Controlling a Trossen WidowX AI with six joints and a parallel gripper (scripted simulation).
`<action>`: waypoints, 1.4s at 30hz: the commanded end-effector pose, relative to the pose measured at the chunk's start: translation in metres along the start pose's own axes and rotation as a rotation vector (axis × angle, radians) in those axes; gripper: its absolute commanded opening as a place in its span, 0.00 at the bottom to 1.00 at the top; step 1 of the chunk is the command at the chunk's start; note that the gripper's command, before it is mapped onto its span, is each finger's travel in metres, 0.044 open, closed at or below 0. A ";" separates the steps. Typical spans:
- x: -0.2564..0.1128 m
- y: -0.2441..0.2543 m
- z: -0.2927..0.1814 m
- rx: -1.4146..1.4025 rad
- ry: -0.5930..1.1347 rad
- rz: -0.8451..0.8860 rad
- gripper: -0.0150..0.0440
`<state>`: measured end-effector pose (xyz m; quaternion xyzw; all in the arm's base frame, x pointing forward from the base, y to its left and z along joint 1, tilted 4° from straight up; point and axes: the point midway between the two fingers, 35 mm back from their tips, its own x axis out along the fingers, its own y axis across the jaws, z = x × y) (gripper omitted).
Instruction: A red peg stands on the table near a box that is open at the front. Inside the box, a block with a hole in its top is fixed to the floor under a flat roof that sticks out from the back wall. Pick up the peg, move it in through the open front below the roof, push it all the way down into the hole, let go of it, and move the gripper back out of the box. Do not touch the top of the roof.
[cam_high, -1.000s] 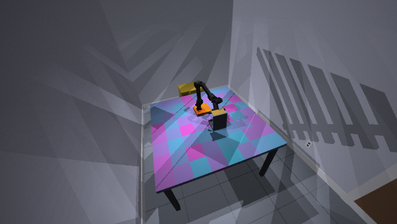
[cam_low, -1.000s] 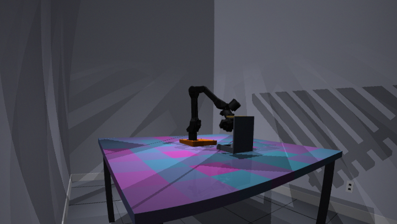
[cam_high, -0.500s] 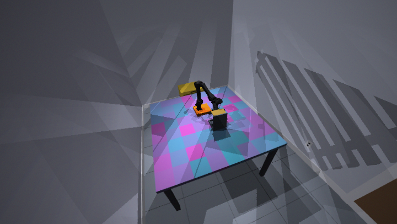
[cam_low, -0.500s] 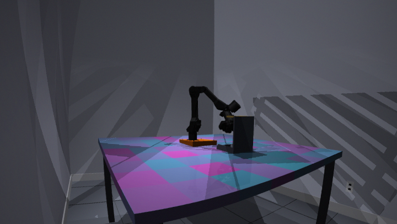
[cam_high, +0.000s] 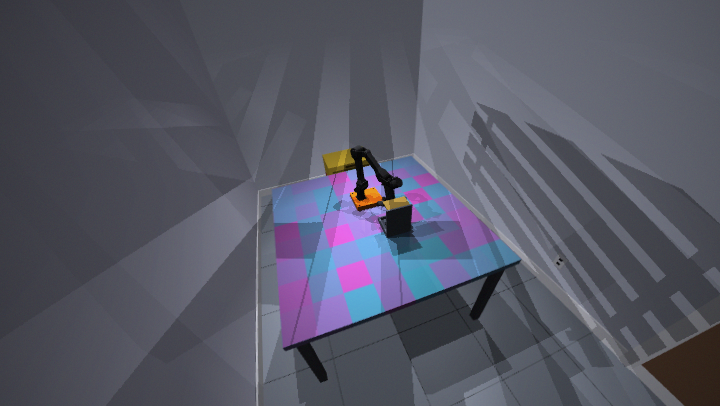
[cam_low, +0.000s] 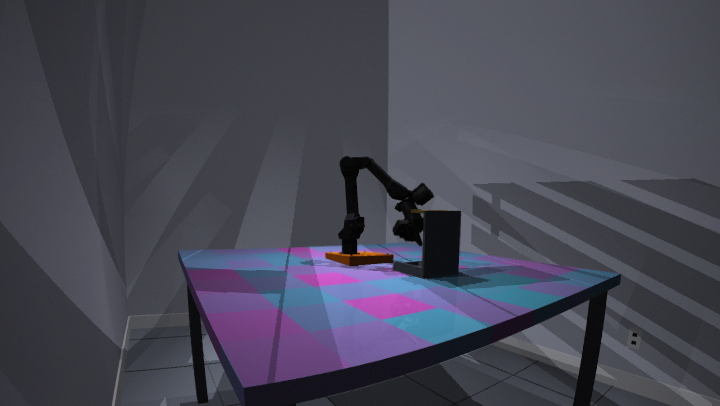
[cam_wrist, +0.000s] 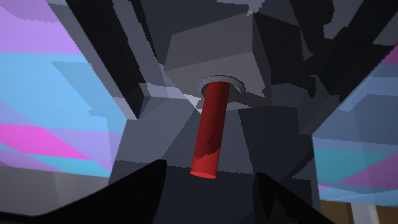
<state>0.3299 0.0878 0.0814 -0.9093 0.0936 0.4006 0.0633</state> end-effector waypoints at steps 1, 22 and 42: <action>-0.011 0.002 0.013 0.000 -0.004 0.002 0.63; -0.083 0.006 0.031 0.001 -0.012 0.002 1.00; -0.101 0.011 0.035 0.000 -0.011 0.002 1.00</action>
